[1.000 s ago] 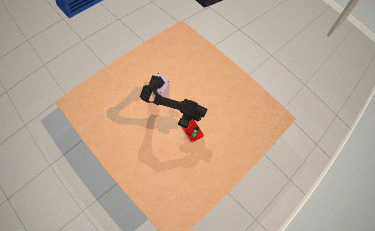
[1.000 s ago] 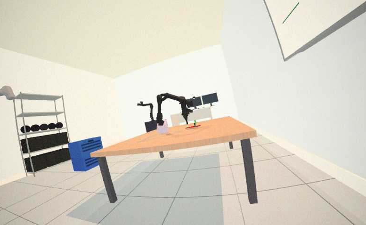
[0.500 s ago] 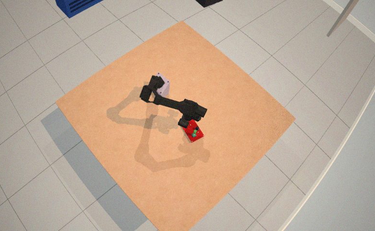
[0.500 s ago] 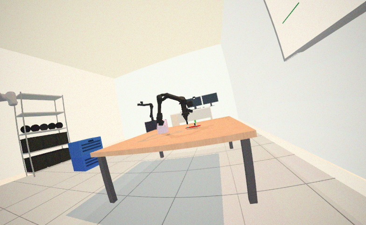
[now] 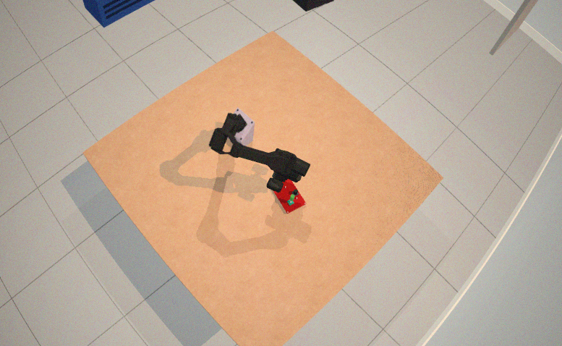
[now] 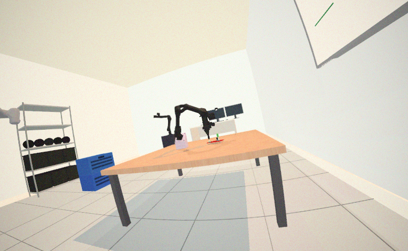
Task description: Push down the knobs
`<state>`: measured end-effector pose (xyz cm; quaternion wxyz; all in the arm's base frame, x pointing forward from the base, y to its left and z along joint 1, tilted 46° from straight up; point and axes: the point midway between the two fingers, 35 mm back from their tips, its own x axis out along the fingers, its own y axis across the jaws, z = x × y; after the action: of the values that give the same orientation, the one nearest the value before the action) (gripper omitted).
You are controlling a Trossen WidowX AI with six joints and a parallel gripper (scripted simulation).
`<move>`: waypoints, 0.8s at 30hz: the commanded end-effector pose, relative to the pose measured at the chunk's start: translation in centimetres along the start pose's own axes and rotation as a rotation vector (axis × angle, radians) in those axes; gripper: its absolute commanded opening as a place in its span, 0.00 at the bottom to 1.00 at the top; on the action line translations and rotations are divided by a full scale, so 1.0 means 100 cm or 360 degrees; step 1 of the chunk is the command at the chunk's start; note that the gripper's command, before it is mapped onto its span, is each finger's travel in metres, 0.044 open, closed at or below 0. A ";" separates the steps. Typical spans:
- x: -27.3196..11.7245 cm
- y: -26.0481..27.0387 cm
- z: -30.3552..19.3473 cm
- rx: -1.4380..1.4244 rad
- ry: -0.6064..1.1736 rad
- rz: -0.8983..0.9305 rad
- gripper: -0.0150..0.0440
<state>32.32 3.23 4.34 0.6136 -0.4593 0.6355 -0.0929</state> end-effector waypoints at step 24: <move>0.012 -0.001 0.000 0.0014 0.0005 -0.0002 0.25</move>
<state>32.44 2.66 3.78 0.6136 -0.4595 0.6353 -0.0930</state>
